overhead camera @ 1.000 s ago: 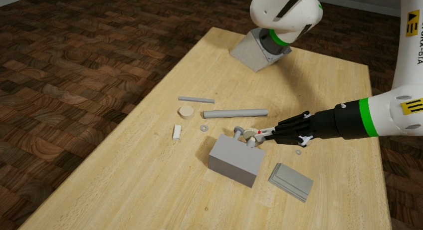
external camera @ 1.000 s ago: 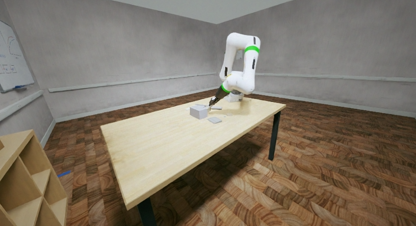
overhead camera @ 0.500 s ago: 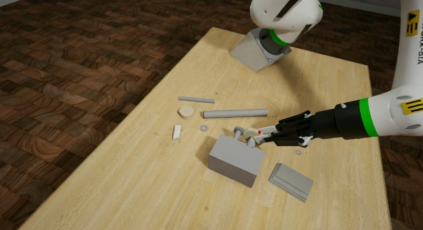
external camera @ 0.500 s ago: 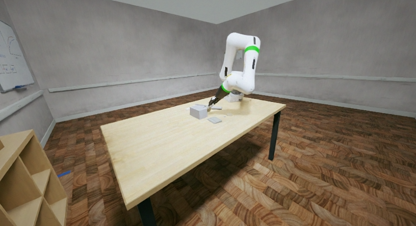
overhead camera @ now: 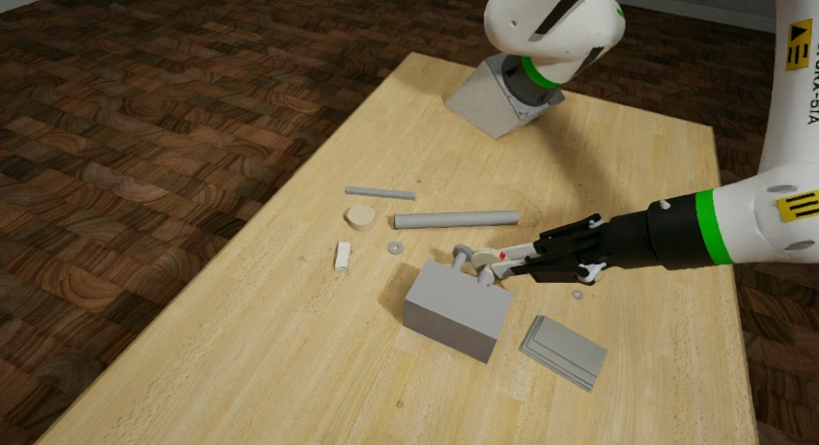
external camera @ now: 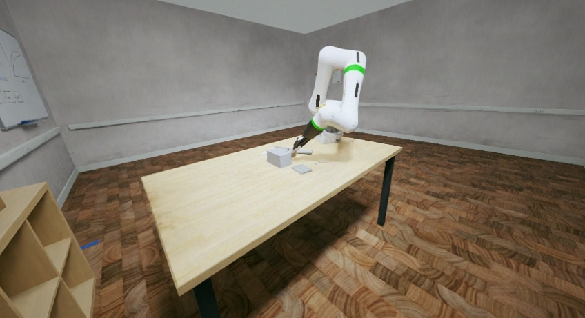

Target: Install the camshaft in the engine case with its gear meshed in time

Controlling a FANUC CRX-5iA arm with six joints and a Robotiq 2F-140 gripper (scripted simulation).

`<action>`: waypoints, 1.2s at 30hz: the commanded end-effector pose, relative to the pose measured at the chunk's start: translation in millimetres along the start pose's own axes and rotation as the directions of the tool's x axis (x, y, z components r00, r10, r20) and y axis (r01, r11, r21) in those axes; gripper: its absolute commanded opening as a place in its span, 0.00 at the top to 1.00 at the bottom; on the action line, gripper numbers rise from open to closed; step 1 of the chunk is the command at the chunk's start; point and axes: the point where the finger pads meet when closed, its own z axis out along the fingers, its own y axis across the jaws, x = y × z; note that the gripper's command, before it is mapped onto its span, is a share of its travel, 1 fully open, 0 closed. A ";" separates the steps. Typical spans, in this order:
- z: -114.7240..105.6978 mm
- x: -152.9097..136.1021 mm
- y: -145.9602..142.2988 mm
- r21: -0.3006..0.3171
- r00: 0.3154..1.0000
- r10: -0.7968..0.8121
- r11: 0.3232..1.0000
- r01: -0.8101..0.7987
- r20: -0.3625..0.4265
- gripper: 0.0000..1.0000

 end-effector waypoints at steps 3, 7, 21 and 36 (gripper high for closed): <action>-0.7 0.4 -0.5 0.001 1.000 0.001 1.000 -0.001 0.000 0.73; -0.7 0.4 -0.5 0.001 1.000 0.001 1.000 -0.001 0.000 0.73; -11.1 0.4 -0.5 0.001 1.000 0.001 1.000 -0.001 0.000 0.73; -42.1 0.4 -0.5 0.001 1.000 0.001 1.000 -0.001 0.000 0.73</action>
